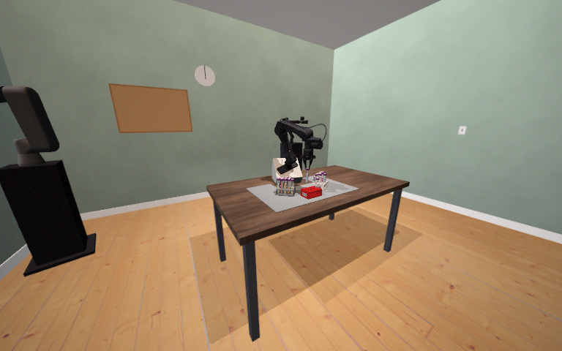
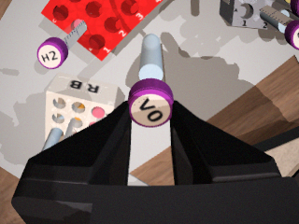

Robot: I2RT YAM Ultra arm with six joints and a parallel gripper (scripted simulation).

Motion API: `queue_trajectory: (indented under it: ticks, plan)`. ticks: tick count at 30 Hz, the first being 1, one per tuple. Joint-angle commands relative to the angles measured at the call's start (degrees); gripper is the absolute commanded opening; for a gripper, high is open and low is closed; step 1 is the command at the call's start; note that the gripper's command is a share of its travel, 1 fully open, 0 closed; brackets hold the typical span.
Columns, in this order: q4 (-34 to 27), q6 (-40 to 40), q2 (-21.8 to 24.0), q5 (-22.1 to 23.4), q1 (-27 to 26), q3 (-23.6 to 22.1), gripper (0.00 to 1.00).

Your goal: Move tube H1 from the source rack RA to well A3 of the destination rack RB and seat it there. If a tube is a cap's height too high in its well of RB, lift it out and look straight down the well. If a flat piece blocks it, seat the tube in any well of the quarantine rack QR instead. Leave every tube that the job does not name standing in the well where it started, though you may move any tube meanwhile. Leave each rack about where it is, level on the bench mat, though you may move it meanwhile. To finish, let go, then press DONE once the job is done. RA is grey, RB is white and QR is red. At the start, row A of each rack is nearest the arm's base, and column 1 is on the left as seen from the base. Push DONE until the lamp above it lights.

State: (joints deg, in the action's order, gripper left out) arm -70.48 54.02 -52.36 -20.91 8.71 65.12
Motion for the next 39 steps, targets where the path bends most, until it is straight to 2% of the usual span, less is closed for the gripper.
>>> queue_trajectory:
  ticks: [1, 18, 21, 31, 39]
  plan:
    - [1.0, -1.1, -1.4, 0.3, -0.8, 2.9, 0.0]
    - [0.9, -2.4, -6.6, 1.0, -2.1, 8.3, 0.0]
    - [0.4, -2.5, -6.4, 1.0, -1.9, 8.8, 0.0]
    - [-0.3, -3.1, -10.4, 1.4, -2.9, 12.6, 0.0]
    - [0.3, -2.7, -9.5, 1.3, -2.4, 11.6, 0.0]
